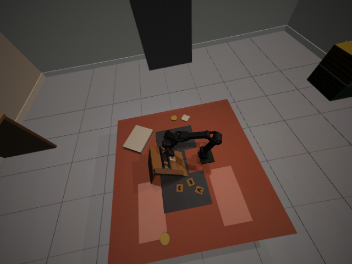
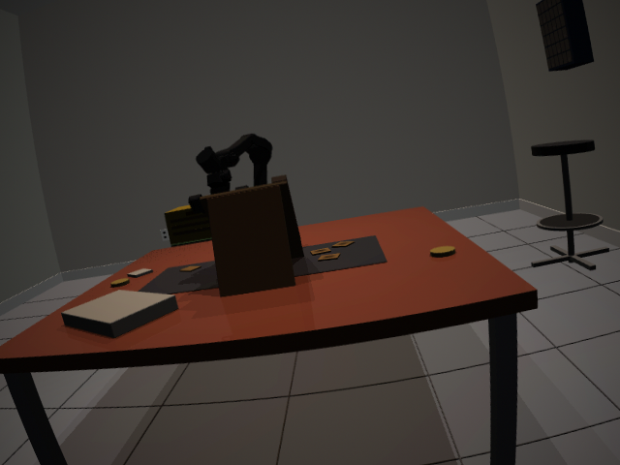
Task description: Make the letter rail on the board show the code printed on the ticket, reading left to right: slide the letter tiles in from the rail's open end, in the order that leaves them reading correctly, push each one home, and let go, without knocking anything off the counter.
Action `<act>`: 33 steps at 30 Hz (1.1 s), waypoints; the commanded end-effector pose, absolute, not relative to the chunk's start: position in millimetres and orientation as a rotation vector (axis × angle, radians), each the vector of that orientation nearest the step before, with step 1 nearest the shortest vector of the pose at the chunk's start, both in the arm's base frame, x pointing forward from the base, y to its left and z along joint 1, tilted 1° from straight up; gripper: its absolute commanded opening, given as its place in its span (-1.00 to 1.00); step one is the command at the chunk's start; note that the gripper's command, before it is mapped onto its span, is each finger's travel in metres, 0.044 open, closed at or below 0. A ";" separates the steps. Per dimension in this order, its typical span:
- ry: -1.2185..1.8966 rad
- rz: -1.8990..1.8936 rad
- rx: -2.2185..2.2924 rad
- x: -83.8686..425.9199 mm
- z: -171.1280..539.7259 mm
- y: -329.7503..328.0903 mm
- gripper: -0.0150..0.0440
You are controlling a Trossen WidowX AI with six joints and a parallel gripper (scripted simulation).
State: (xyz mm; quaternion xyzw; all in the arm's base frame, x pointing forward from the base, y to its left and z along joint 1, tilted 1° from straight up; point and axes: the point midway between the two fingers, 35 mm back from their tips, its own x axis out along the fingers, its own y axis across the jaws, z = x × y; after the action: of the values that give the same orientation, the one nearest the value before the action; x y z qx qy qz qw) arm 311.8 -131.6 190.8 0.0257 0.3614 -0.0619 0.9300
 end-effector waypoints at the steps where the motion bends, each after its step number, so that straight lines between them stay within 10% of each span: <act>1: 0.740 -0.133 0.056 311.7 190.3 -129.5 -0.49; 33: 0.739 -0.133 0.058 313.9 189.8 -111.0 -0.49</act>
State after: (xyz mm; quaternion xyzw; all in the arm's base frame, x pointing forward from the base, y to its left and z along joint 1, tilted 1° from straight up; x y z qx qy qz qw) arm 314.1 -112.4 190.4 0.0266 0.3613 -0.0615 0.9300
